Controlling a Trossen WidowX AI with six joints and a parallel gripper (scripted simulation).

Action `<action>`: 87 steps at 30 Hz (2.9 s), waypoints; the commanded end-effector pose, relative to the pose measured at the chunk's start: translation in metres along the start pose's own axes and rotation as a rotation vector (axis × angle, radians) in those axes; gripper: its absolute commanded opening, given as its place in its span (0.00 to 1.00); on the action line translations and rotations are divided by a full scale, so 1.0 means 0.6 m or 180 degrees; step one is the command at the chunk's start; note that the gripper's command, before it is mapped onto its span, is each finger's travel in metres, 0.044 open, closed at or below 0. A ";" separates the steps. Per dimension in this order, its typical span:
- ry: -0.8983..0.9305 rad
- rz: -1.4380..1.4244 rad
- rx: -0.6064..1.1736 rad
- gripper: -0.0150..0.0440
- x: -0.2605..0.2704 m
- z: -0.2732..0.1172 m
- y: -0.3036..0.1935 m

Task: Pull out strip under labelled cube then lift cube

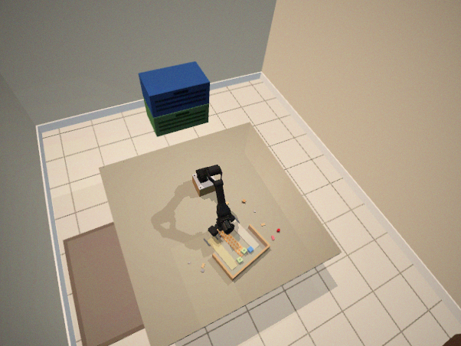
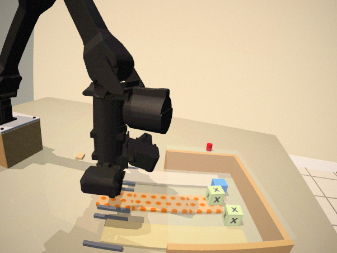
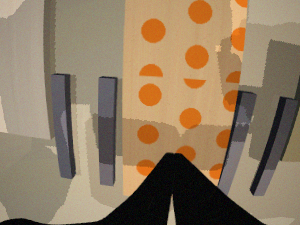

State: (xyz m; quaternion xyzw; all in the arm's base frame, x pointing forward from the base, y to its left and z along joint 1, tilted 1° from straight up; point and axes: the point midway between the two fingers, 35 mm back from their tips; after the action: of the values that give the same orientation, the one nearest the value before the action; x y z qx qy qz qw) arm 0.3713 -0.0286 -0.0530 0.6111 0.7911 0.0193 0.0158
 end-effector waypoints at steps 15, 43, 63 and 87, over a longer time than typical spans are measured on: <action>0.0014 0.0004 0.0081 0.25 0.001 0.009 -0.059; 0.0014 0.0004 0.0092 0.25 0.002 0.008 -0.127; 0.0014 0.0004 0.0100 0.25 0.003 0.007 -0.175; 0.0014 0.0004 0.0108 0.25 0.004 0.006 -0.229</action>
State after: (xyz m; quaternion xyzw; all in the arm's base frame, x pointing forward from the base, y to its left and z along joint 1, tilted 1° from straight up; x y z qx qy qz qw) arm 0.2532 -0.0611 -0.0579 0.6114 0.7909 0.0161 0.0178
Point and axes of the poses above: the point midway between the two fingers, 35 mm back from their tips, its own z axis out along the fingers, its own x axis across the jaws, y = z × x, and after that the axes turned 1 degree about z, right-handed
